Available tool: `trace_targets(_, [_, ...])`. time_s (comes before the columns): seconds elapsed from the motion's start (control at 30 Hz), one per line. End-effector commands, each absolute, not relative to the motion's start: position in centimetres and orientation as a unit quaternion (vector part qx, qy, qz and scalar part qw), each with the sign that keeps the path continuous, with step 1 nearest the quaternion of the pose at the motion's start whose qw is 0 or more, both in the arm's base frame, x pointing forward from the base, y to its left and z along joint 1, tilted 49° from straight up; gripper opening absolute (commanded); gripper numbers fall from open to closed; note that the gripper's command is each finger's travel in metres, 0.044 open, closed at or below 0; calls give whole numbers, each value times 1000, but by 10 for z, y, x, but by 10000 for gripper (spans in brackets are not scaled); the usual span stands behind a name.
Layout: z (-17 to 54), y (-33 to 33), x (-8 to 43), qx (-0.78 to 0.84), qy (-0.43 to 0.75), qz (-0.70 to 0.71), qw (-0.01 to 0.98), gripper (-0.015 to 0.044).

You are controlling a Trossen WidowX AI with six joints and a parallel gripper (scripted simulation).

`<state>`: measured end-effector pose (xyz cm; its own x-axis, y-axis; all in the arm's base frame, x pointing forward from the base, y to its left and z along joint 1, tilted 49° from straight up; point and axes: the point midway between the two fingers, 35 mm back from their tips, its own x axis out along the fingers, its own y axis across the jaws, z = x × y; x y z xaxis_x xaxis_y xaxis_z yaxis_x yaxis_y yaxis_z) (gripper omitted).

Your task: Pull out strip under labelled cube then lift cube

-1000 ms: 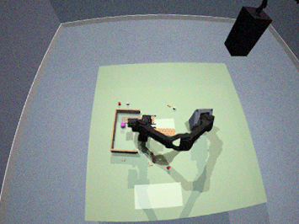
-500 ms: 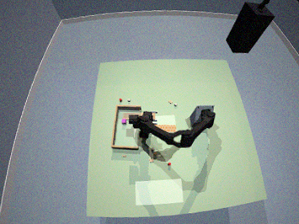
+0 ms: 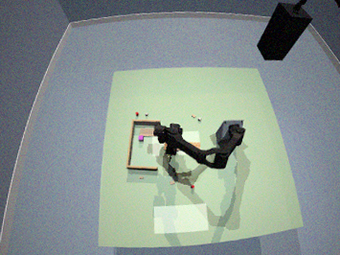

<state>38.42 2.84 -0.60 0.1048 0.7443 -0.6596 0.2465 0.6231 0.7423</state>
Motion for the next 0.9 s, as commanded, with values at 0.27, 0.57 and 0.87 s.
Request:
trace_targets(0.27, [-5, 24, 355, 387, 643, 195, 631, 0])
trace_targets(0.57, [-8, 25, 323, 387, 644, 195, 631, 0])
trace_targets(0.87, [-9, 26, 306, 387, 644, 195, 631, 0])
